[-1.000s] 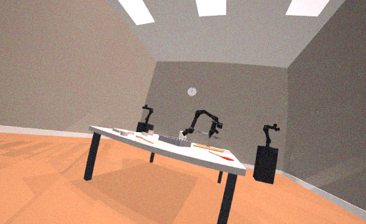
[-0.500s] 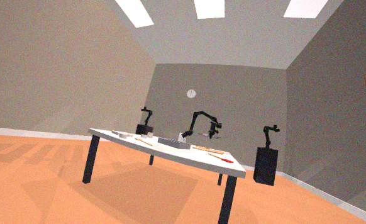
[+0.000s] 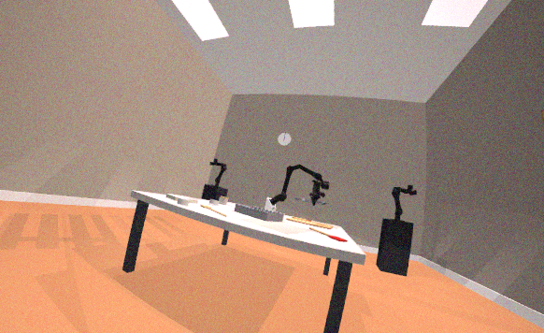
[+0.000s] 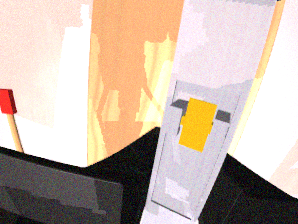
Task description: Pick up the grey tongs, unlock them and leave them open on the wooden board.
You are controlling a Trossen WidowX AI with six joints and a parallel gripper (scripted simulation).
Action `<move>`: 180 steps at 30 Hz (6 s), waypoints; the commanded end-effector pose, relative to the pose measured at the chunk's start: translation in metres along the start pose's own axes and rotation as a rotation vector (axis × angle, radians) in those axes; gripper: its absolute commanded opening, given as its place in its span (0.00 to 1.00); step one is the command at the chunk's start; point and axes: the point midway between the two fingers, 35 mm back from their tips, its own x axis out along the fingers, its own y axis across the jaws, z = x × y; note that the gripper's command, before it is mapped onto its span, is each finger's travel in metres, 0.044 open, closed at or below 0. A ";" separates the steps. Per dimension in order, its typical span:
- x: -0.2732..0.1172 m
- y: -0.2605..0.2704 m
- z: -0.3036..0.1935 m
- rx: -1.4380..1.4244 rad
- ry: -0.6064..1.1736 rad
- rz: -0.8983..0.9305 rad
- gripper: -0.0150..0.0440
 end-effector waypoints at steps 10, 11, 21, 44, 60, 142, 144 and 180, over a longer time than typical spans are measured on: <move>-0.004 0.012 0.015 -0.158 -0.267 0.000 0.00; -0.004 0.013 0.016 -0.168 -0.291 0.001 0.00; -0.015 0.021 0.023 -0.230 -0.511 -0.006 0.00; -0.034 0.015 0.004 -0.128 -0.827 -0.021 0.00; -0.024 0.000 -0.027 0.010 -0.838 -0.009 0.00; -0.013 0.021 0.023 -0.224 -0.493 -0.008 0.00; -0.011 0.020 0.023 -0.218 -0.456 -0.006 0.00; 0.002 0.000 -0.001 0.013 0.013 -0.001 0.00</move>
